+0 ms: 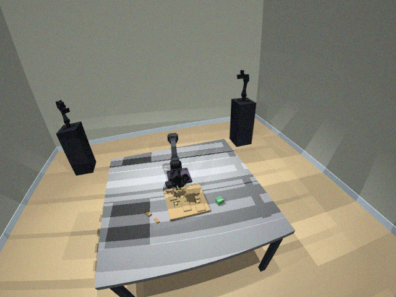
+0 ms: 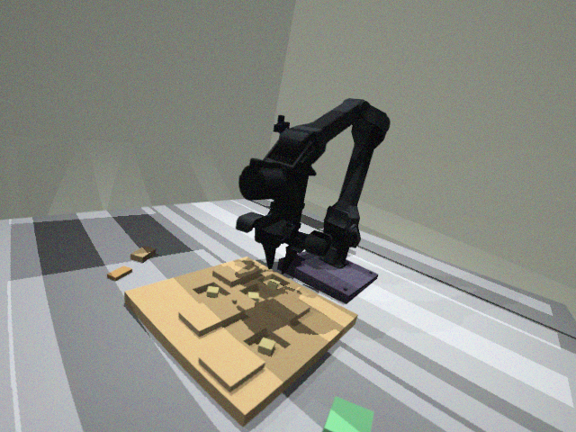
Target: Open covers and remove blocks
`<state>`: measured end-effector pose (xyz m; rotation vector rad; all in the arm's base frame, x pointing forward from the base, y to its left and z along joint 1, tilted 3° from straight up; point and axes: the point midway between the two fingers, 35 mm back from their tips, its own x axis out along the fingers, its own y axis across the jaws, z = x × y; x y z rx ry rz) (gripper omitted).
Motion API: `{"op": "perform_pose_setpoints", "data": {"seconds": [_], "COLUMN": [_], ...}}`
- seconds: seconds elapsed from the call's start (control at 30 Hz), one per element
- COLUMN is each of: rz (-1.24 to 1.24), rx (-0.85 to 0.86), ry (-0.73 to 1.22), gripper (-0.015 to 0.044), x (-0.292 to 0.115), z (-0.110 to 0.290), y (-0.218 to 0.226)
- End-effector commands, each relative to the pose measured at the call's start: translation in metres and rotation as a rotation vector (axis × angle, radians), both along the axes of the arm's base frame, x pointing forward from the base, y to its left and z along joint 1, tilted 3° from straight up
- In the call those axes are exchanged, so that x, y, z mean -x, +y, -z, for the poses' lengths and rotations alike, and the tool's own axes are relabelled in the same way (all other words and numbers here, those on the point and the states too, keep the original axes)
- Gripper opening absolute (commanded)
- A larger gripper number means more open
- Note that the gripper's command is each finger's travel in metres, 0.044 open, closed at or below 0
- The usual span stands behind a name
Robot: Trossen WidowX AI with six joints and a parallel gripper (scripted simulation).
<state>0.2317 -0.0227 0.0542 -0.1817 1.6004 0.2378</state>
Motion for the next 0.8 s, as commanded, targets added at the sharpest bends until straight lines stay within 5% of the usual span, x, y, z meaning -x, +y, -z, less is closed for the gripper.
{"op": "perform_pose_setpoints", "data": {"seconds": [0.0, 0.23, 0.77], "rz": [-0.004, -0.005, -0.005], "rx": [0.001, 0.000, 0.000], "ry": [-0.015, -0.017, -0.017], "gripper": [0.0144, 0.0144, 0.0144], "x": [-0.003, -0.003, -0.002], "z": [-0.019, -0.036, -0.003], "y": [-0.001, -0.001, 0.001]}}
